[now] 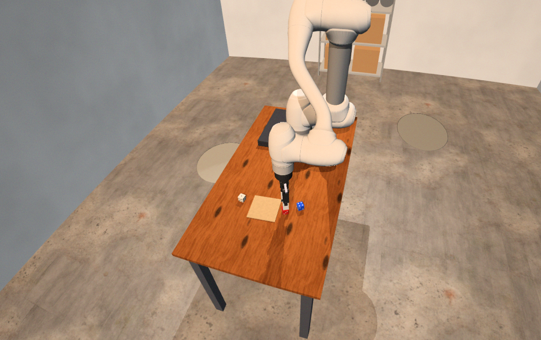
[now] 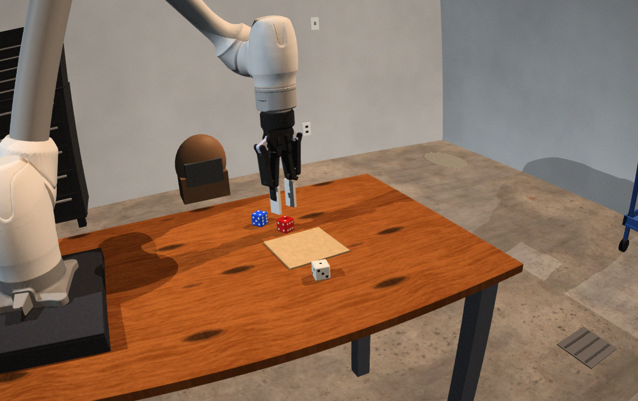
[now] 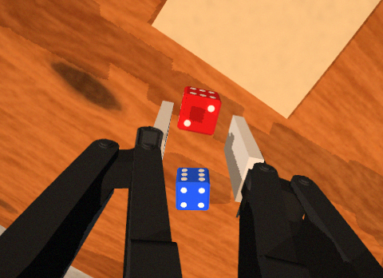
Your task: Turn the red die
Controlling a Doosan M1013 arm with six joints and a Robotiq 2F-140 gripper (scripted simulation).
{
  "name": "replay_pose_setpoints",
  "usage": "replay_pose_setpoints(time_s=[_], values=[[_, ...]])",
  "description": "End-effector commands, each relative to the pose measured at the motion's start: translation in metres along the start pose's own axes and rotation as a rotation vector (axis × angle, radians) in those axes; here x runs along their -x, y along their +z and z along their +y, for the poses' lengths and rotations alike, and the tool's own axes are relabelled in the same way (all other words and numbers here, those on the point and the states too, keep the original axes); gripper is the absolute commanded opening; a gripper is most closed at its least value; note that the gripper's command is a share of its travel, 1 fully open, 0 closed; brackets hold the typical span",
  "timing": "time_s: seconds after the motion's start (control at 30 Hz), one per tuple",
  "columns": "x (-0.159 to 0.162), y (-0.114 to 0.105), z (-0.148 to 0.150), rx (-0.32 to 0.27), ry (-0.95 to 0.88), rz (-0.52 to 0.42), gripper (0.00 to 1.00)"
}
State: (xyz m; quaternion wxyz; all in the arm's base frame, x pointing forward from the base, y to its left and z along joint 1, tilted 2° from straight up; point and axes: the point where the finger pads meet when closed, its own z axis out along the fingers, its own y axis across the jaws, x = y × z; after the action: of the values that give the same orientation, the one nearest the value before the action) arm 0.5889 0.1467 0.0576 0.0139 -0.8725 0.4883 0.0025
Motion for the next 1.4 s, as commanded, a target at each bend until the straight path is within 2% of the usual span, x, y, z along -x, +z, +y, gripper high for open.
replay_pose_setpoints(time_s=[0.0, 0.5, 1.37], values=[[0.0, 0.005, 0.0, 0.0, 0.0, 0.0, 0.28], [-0.0001, 0.0138, 0.0, 0.0, 0.0, 0.0, 0.28], [-0.0001, 0.0142, 0.0, 0.0, 0.0, 0.0, 0.28]])
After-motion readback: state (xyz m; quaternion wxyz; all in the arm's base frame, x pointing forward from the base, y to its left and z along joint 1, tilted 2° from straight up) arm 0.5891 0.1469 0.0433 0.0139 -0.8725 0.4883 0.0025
